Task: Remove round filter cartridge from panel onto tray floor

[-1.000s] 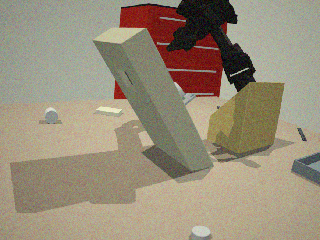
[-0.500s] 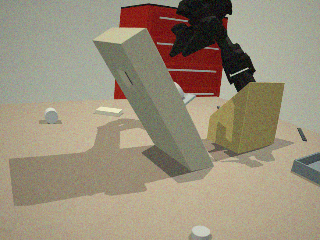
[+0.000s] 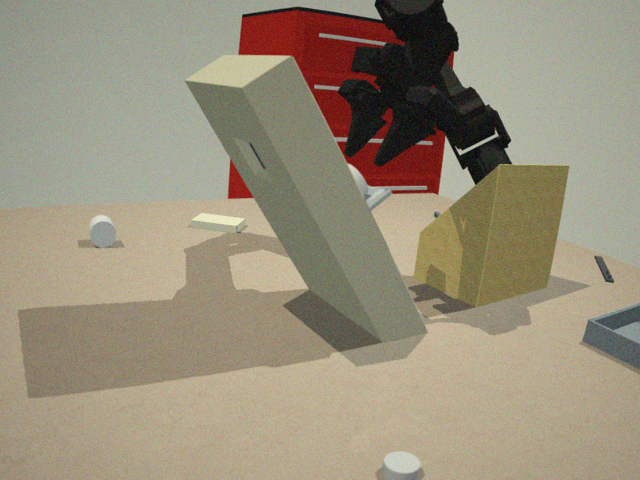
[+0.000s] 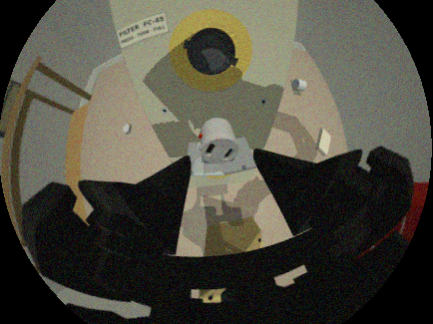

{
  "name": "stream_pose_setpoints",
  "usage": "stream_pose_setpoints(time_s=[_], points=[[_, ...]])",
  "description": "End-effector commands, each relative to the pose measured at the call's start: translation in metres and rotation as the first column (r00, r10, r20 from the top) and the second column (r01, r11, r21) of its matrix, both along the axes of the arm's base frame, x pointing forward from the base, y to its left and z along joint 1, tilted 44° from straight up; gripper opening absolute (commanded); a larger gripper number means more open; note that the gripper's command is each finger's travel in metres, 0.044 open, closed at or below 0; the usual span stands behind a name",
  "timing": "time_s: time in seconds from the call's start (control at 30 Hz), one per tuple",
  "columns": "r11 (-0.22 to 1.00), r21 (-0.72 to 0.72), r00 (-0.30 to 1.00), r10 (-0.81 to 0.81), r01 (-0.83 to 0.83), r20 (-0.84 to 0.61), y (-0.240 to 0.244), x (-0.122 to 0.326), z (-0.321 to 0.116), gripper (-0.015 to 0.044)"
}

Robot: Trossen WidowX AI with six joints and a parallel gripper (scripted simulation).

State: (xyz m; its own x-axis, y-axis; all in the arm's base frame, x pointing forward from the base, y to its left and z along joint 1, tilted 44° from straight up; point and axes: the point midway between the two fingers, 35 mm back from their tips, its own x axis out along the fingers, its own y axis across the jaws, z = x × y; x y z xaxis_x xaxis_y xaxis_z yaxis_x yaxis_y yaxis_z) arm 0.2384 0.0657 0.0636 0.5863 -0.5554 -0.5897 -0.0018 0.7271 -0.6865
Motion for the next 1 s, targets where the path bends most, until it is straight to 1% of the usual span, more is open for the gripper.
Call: stream_pose_setpoints(time_s=[0.0, 0.73, 0.77, 0.97], points=[[1.000, -0.001, 1.000, 0.003, -0.003, -0.010, -0.003, 0.002, -0.005, 0.0305], [1.000, -0.005, 1.000, 0.003, -0.003, -0.005, -0.024, 0.022, -0.023, 0.0305], [1.000, -0.005, 1.000, -0.002, 0.002, 0.003, -0.022, 0.021, -0.021, 0.0278], [1.000, -0.005, 1.000, -0.002, 0.002, 0.003, -0.022, 0.021, -0.021, 0.0238]])
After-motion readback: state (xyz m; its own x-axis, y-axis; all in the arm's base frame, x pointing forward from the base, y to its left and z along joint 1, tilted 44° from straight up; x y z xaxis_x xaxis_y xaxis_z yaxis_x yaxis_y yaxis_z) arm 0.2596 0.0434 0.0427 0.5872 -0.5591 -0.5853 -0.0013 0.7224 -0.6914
